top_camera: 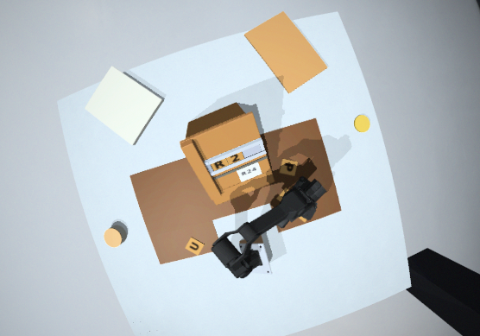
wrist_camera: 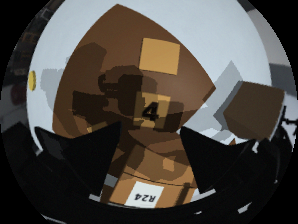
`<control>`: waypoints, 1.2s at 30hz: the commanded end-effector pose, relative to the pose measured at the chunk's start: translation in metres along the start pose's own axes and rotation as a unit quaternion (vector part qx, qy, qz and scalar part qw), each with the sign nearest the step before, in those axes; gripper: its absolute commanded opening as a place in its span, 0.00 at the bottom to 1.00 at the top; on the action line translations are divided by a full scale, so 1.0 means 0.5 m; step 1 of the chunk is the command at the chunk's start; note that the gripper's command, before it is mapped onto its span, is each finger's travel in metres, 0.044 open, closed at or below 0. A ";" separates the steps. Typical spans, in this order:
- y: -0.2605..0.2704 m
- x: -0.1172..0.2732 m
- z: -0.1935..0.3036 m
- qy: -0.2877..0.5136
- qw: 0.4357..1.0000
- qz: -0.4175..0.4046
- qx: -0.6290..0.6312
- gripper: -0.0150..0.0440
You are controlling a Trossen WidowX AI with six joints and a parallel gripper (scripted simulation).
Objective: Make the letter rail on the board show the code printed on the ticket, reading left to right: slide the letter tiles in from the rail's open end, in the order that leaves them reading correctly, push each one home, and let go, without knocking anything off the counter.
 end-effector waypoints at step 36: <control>-0.004 -0.096 -0.003 -0.004 1.000 0.001 -0.024 0.83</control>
Point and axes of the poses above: the point midway between the two fingers, 35 mm back from their tips, its own x axis back along the fingers, its own y axis across the jaws, z = x × y, the point moved 3 cm from there along x, back along the fingers, and after that the axes turned 15 degrees about -x, right-handed, at the moved point
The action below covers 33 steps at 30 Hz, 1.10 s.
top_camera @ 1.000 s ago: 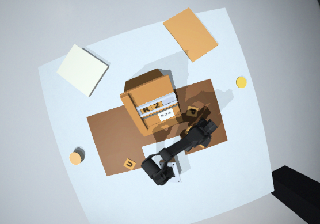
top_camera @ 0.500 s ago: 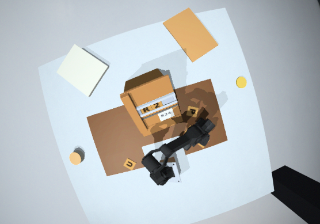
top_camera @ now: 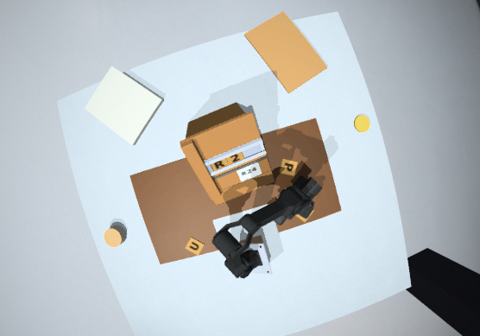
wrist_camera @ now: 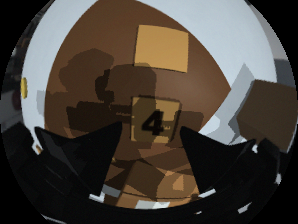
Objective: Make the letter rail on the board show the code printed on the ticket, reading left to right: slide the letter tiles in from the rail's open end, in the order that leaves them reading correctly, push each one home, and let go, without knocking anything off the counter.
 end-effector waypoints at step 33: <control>-0.003 -0.022 -0.002 0.001 1.000 0.004 -0.004 0.53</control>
Point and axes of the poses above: the point midway between the two fingers, 35 mm back from their tips, its own x axis back along the fingers, its own y axis across the jaws, z = x × y, the point moved 3 cm from there along x, back along the fingers, and after that the axes turned 15 degrees about -x, right-handed, at the moved point
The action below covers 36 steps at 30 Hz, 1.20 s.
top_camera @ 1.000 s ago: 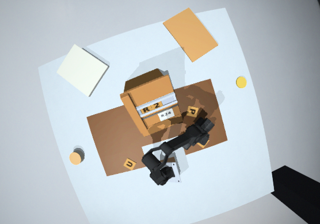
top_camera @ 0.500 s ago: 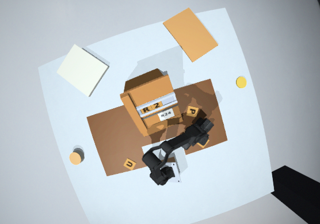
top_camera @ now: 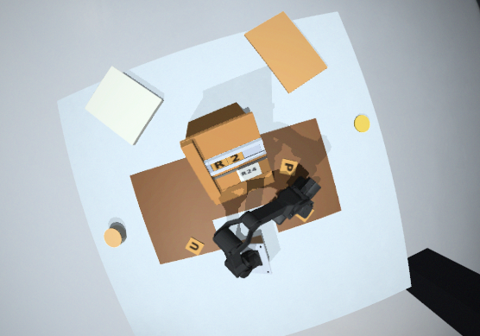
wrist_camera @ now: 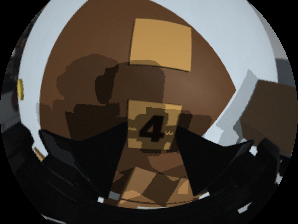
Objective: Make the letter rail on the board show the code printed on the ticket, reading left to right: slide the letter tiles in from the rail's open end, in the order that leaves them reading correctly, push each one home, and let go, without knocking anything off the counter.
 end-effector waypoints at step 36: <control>-0.008 0.032 -0.007 0.001 1.000 0.000 -0.002 0.25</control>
Point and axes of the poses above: the point midway between the two fingers, 35 mm back from their tips, its own x axis back along the fingers, its own y axis across the jaws, z = x × y, the point moved 3 cm from there along x, back along the fingers, and after that the axes turned 15 degrees about -x, right-handed, at the moved point
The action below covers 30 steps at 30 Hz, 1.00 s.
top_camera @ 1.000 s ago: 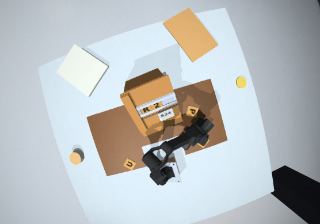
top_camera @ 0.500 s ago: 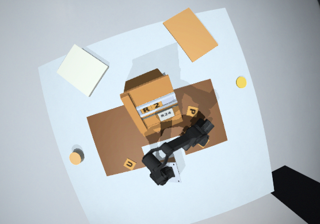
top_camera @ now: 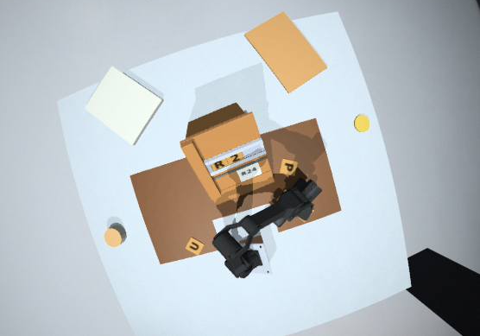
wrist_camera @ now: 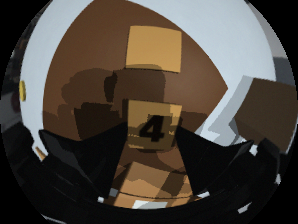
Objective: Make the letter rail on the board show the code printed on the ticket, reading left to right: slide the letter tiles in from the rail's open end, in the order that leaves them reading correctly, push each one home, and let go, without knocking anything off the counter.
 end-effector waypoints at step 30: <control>-0.006 0.026 -0.003 -0.001 1.000 -0.003 0.003 0.25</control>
Point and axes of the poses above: the point midway between the two fingers, 35 mm back from their tips, its own x axis back along the fingers, its own y axis across the jaws, z = x × y, the point moved 3 cm from there along x, back along the fingers, and after that the axes turned 15 degrees about -x, right-handed, at the moved point
